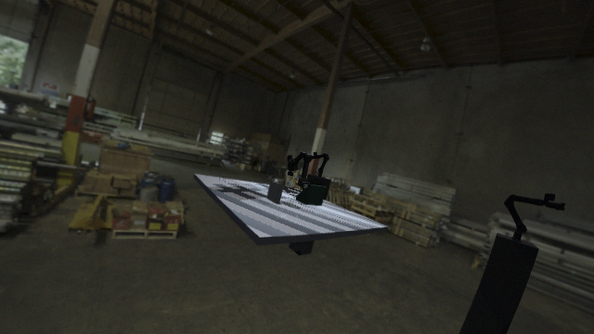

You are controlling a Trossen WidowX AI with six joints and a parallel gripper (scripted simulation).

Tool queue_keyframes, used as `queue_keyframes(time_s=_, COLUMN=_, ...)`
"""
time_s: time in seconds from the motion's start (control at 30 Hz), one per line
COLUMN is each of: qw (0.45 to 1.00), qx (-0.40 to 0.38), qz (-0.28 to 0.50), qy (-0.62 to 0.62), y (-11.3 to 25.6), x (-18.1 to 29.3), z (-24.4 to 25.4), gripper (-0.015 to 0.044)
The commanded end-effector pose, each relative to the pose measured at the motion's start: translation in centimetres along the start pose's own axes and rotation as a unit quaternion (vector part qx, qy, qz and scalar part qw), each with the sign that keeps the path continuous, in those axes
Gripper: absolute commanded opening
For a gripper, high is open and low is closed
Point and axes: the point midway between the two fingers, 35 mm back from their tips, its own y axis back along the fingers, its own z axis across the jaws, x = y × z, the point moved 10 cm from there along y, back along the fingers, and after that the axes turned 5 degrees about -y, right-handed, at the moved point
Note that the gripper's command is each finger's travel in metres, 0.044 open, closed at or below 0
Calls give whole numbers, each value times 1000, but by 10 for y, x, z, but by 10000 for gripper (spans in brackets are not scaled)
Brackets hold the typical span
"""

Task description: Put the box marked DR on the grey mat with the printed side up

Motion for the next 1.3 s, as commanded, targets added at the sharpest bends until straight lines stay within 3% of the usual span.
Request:
queue_keyframes(time_s=0.0, qw=999, qx=21, qz=15, qy=20, y=1, x=7, z=-9, gripper=0)
queue_keyframes(time_s=0.7, qw=972, qx=123, qz=145, qy=138, y=23, x=55, z=-59, gripper=0)
queue_keyframes(time_s=1.27, qw=911, qx=173, qz=264, qy=265, y=62, x=92, z=-100, gripper=0)
